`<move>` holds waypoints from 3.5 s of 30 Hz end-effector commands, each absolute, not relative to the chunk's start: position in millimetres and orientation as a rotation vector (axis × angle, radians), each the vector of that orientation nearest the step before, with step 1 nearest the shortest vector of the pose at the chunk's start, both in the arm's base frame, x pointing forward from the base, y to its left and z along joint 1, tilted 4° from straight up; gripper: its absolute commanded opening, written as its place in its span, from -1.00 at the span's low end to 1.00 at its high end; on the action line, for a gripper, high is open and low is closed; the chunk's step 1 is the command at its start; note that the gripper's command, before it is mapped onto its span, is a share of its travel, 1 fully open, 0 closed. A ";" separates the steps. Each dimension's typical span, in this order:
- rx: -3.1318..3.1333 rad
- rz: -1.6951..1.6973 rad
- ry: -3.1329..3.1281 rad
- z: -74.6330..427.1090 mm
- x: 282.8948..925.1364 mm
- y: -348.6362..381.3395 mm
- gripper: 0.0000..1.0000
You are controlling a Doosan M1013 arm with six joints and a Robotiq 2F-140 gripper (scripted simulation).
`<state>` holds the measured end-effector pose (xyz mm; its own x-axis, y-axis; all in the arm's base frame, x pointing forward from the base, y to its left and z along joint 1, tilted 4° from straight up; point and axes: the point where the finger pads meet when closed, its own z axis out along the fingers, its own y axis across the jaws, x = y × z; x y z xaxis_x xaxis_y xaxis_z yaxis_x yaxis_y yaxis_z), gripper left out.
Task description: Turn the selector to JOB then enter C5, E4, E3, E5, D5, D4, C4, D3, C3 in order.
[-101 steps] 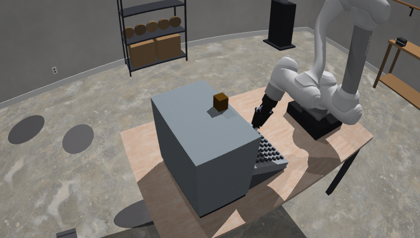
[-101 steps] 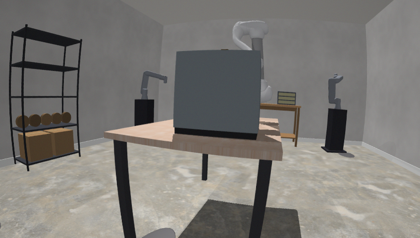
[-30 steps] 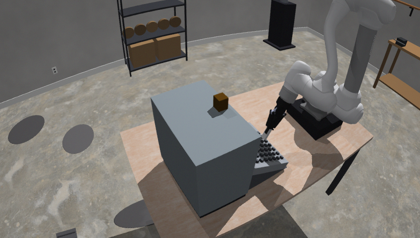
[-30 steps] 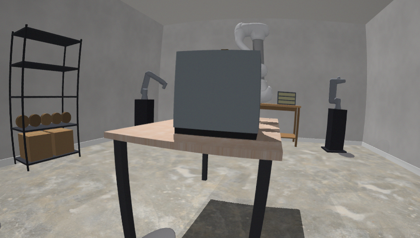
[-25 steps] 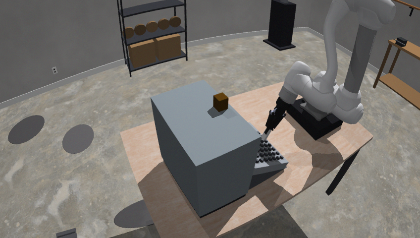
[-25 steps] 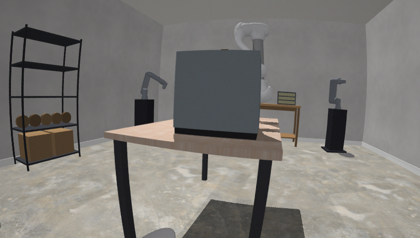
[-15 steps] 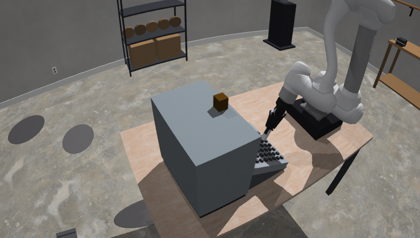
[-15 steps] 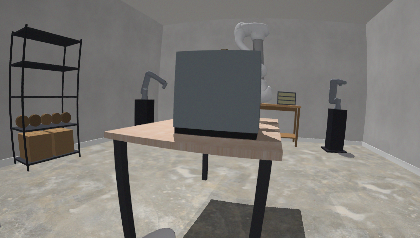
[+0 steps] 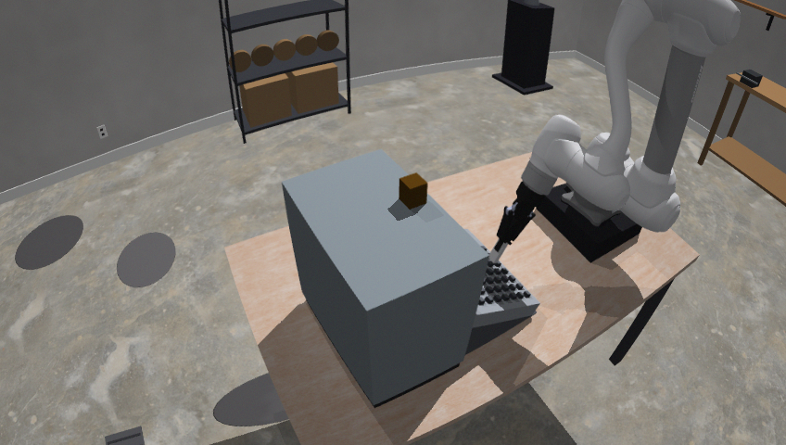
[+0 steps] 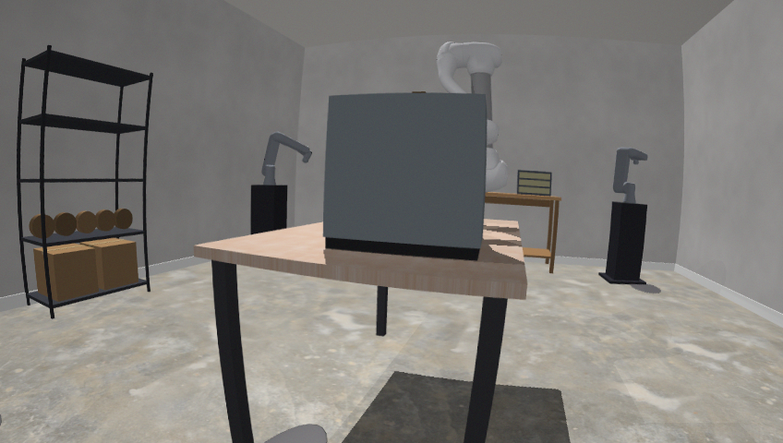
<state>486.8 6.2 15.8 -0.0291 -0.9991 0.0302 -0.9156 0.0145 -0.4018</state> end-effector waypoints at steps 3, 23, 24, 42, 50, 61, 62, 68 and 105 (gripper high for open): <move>-1.985 -0.457 2.030 15.0 487.2 6.2 -1.00; -1.985 -0.457 2.030 6.2 491.1 5.8 -1.00; -1.985 -0.457 2.030 6.2 491.1 5.8 -1.00; -1.985 -0.457 2.030 3.0 492.5 5.7 -1.00; -1.985 -0.457 2.030 3.0 492.5 5.7 -1.00; -1.985 -0.457 2.030 3.0 492.5 5.7 -1.00; -1.985 -0.457 2.030 3.0 492.5 5.7 -1.00; -1.985 -0.457 2.030 3.7 492.2 5.7 -1.00; -1.985 -0.457 2.030 36.4 477.8 7.7 -1.00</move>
<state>477.9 7.5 36.2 -0.0285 -0.9991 0.0302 -0.9157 0.0140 -0.4016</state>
